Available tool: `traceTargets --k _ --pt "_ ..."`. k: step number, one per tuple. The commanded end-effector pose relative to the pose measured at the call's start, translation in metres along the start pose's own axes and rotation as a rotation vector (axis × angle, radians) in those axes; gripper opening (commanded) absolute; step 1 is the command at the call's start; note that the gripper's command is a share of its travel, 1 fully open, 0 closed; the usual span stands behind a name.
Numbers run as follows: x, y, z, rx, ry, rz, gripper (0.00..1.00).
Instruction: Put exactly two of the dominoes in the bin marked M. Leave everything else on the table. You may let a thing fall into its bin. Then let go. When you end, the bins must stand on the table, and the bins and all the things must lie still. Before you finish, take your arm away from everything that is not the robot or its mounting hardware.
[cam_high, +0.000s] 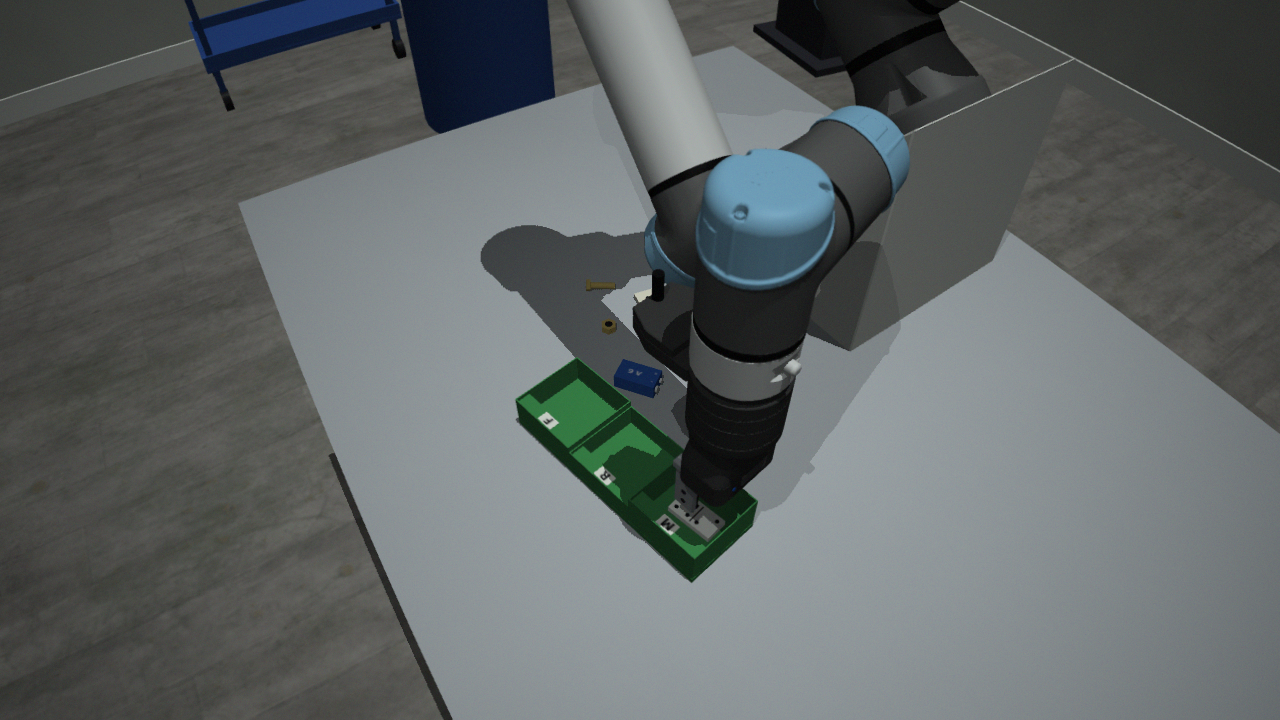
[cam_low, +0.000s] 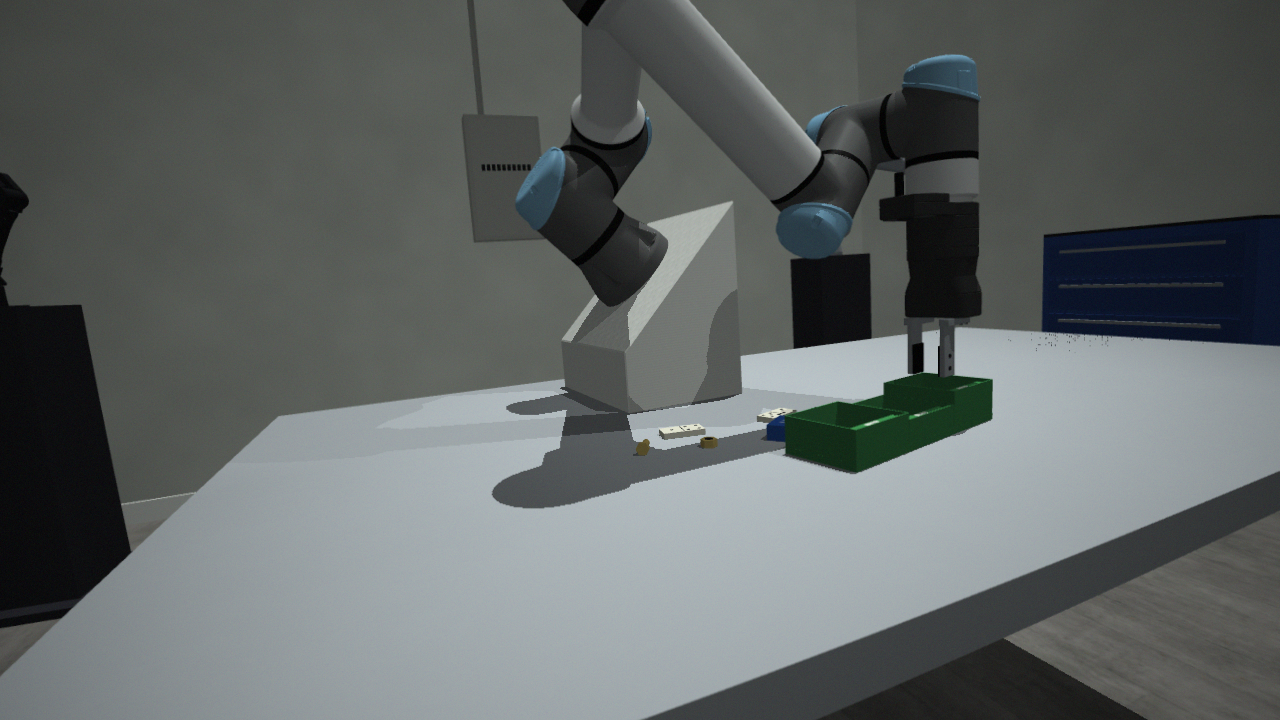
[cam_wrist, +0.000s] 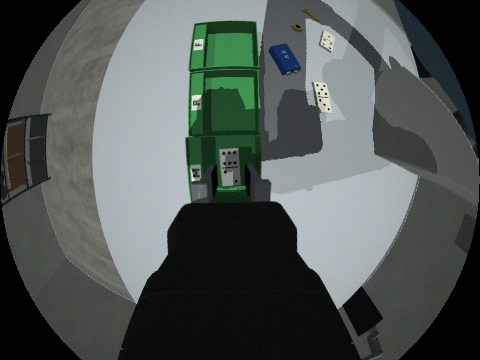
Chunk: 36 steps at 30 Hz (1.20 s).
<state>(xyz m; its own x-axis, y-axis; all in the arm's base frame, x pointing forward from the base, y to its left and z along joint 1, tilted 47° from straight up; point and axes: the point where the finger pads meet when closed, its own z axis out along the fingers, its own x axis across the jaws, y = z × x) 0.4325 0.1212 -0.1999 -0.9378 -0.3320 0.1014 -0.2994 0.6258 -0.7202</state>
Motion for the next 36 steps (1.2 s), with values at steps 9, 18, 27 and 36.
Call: traceTargets --k 9,18,27,36 --pt "-0.001 0.000 -0.016 0.000 -0.001 0.001 0.65" --pt "0.032 -0.026 -0.016 0.000 -0.001 -0.135 0.79" --pt "0.089 -0.070 -0.016 0.000 -0.001 -0.135 0.79" --pt "0.138 -0.107 -0.016 0.000 -0.001 -0.135 0.79"
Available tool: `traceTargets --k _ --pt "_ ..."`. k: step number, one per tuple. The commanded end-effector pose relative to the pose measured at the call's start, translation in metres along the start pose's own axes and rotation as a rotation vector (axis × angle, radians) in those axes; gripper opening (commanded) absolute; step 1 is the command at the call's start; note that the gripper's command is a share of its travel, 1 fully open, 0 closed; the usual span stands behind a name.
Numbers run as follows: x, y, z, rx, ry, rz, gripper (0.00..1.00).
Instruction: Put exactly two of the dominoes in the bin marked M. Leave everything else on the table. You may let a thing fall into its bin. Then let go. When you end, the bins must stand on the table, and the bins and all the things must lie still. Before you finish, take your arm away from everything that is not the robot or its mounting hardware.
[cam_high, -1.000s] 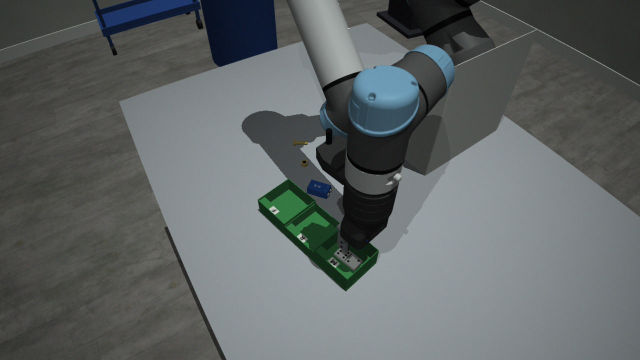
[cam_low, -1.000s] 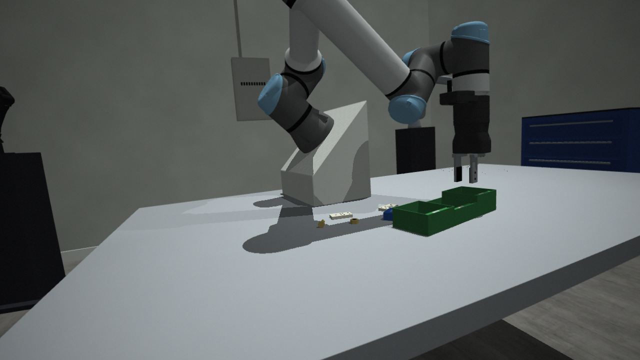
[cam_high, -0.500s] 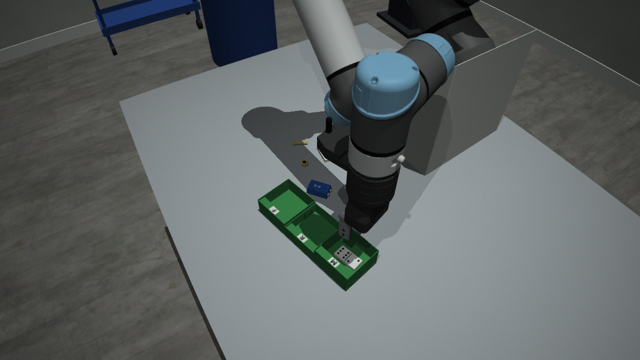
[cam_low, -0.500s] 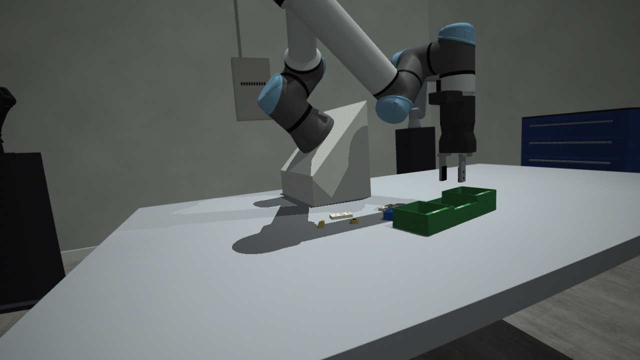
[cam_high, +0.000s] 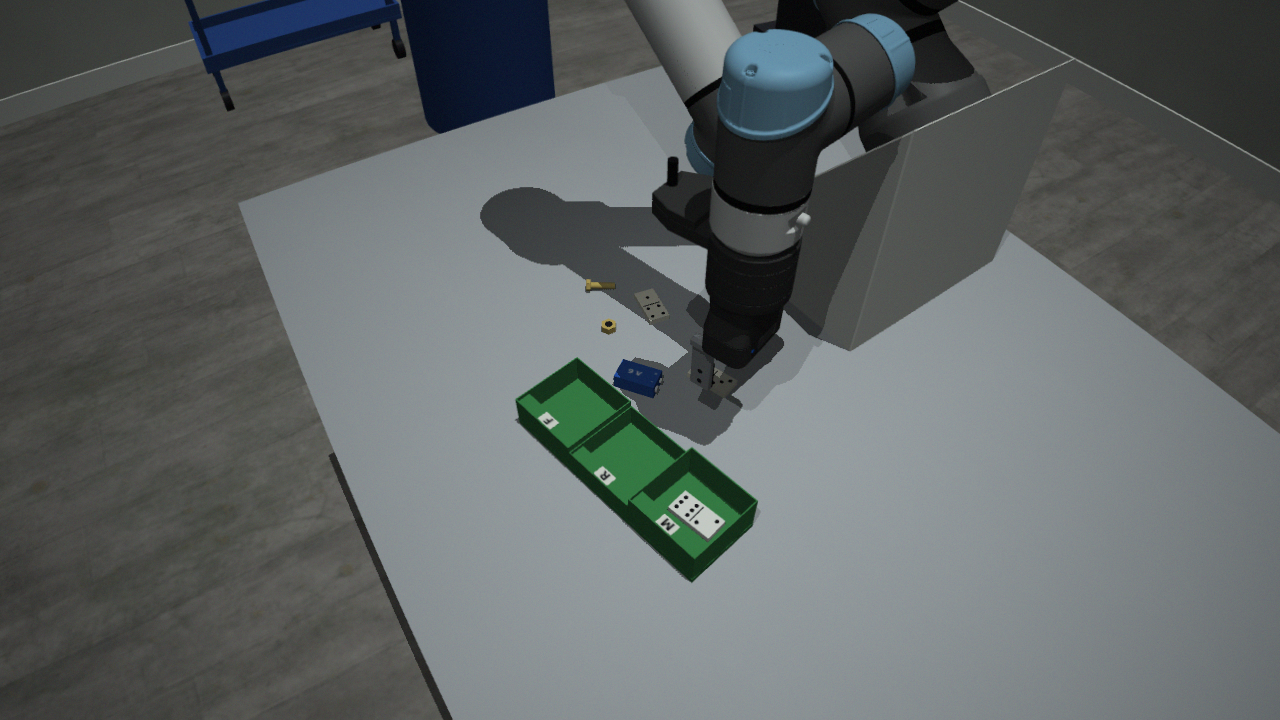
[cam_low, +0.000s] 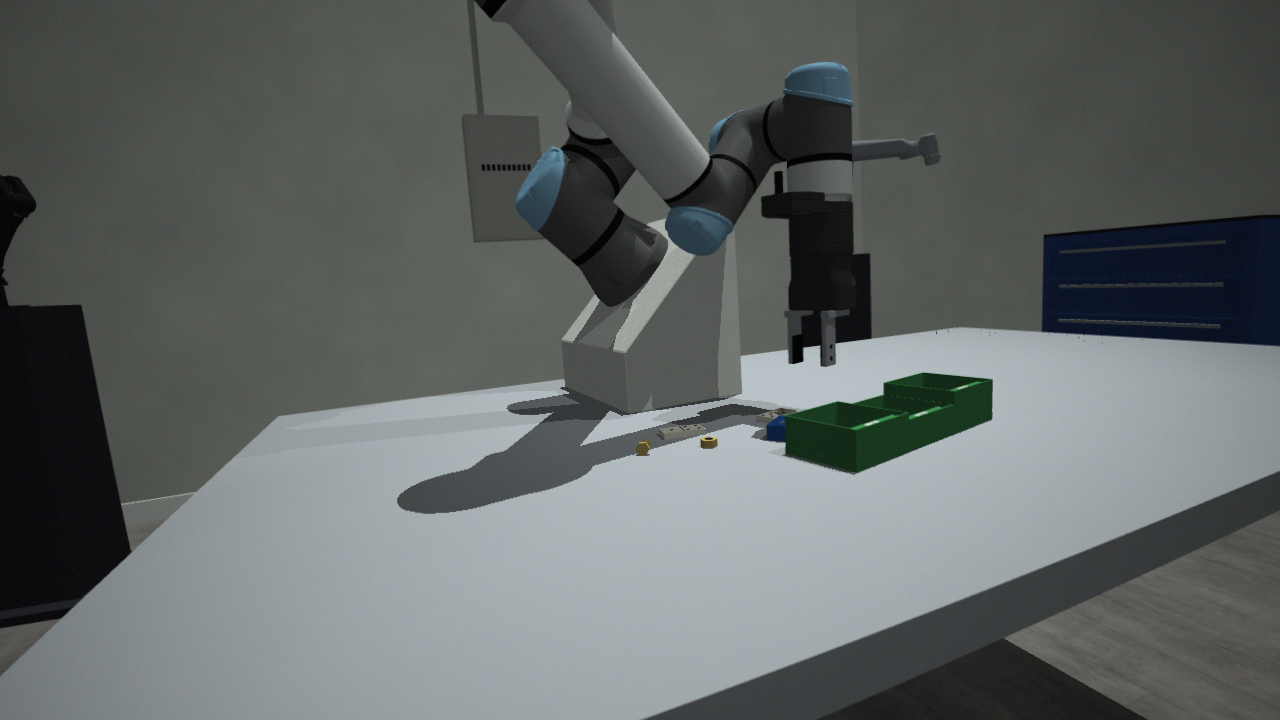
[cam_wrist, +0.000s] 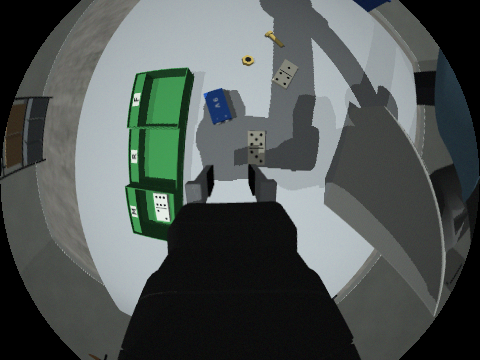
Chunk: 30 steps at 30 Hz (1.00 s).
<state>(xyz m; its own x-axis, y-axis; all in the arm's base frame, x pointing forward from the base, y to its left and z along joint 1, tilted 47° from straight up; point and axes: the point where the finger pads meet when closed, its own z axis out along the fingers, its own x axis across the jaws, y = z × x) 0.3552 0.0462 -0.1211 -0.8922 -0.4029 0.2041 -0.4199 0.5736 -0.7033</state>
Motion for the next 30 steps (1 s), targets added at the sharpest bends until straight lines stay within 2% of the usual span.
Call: traceTargets --k 1,5,11,30 --pt "0.041 -0.026 -0.001 -0.004 -0.013 -0.003 0.79" --pt "0.050 -0.031 0.000 -0.004 -0.013 -0.003 0.79" --pt "0.050 -0.032 0.000 -0.004 -0.013 -0.003 0.79" --pt "0.037 -0.023 -0.001 -0.004 -0.013 -0.003 0.79"
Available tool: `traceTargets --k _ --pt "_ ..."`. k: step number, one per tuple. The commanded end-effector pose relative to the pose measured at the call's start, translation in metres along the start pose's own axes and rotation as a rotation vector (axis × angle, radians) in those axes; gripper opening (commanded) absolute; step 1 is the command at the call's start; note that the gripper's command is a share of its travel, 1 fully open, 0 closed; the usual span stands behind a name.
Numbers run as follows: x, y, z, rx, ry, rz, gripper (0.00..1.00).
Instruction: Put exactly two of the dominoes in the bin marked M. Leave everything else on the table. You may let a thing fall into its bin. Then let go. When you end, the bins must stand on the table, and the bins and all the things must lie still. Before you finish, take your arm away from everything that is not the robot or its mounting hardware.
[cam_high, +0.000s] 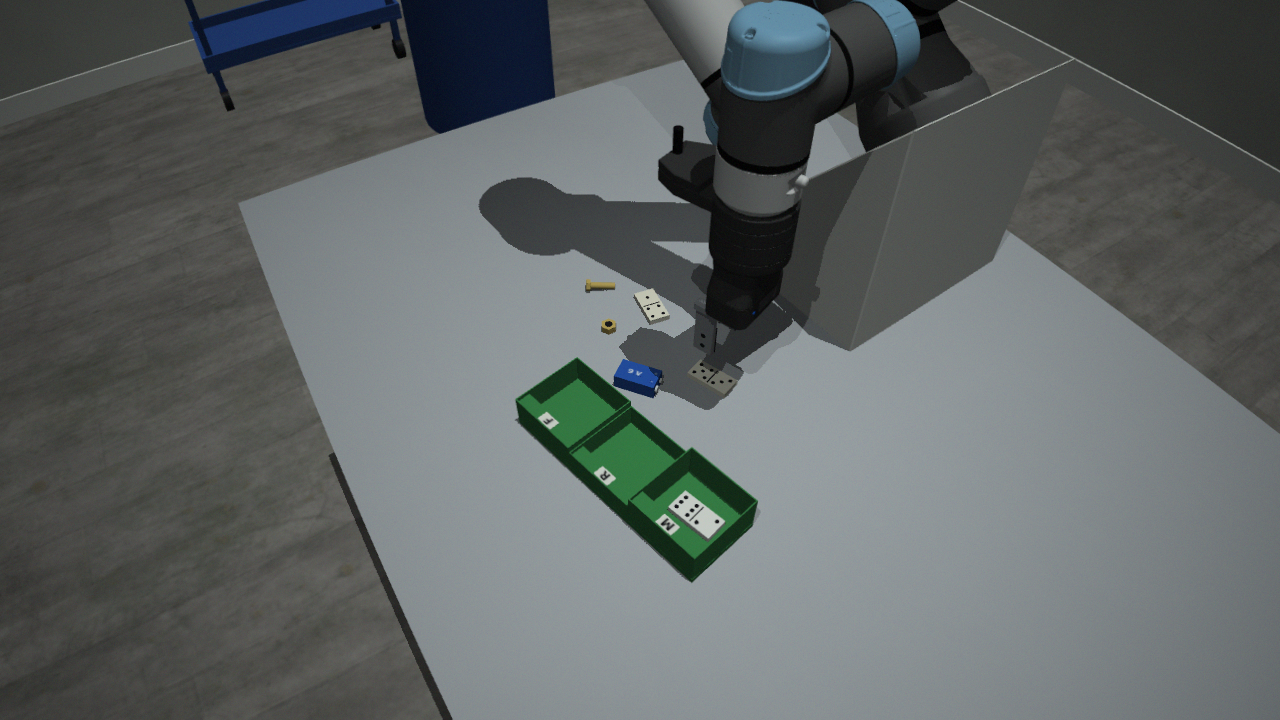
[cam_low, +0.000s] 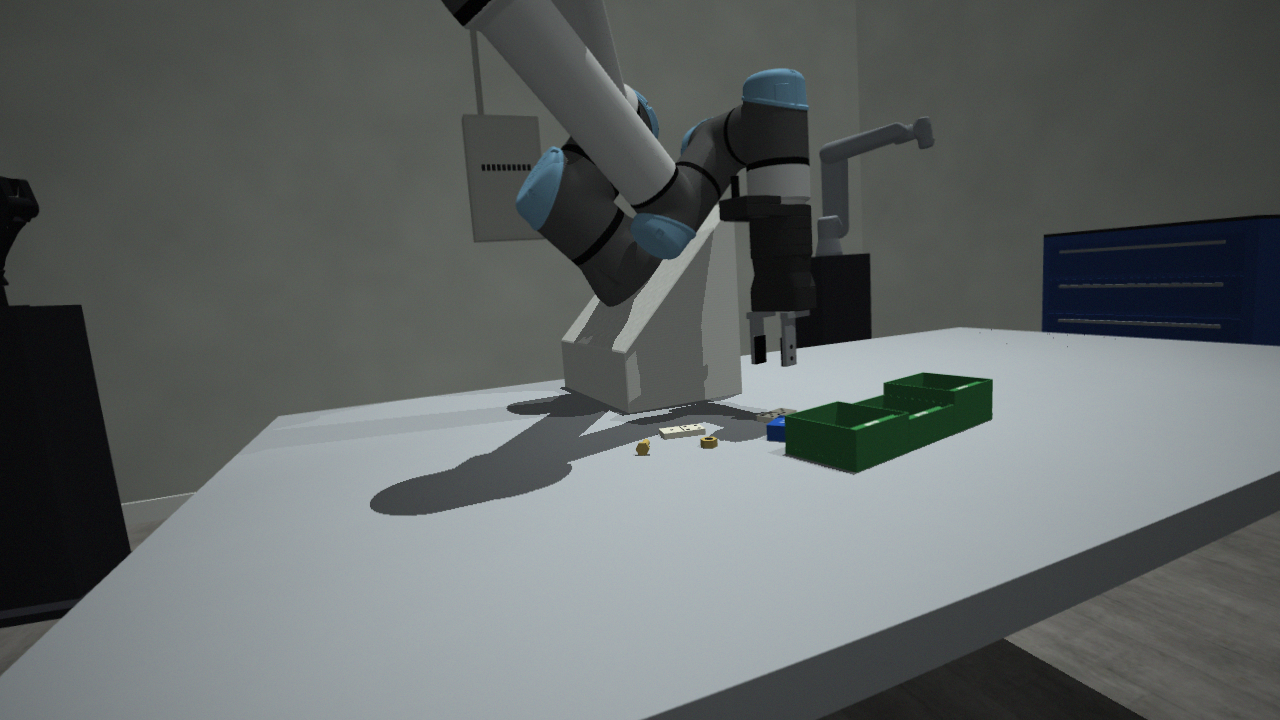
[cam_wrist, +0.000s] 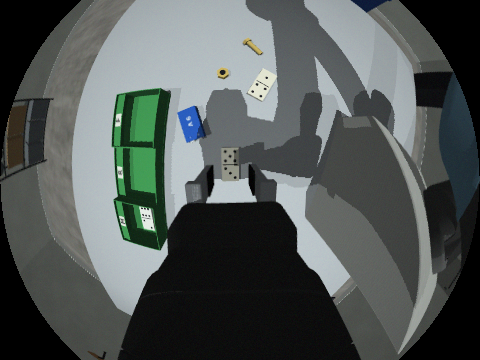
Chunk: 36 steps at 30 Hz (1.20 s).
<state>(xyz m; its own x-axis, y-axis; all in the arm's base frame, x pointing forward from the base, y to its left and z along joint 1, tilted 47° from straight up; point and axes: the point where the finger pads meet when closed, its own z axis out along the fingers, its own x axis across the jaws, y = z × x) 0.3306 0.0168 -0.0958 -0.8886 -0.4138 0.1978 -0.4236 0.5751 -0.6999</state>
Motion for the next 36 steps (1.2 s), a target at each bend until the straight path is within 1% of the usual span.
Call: traceTargets --k 1,8,13,15,24,36 --pt "-0.002 0.001 0.000 0.000 -0.001 0.000 0.79" --pt "-0.002 0.001 0.000 0.000 -0.001 0.000 0.79" --pt "-0.002 0.001 0.020 0.000 -0.001 0.000 0.79" --pt "-0.002 0.001 0.020 0.000 -0.001 0.000 0.79" --pt "-0.002 0.001 0.055 0.000 -0.001 0.000 0.79" --pt "-0.002 0.001 0.055 0.000 -0.001 0.000 0.79"
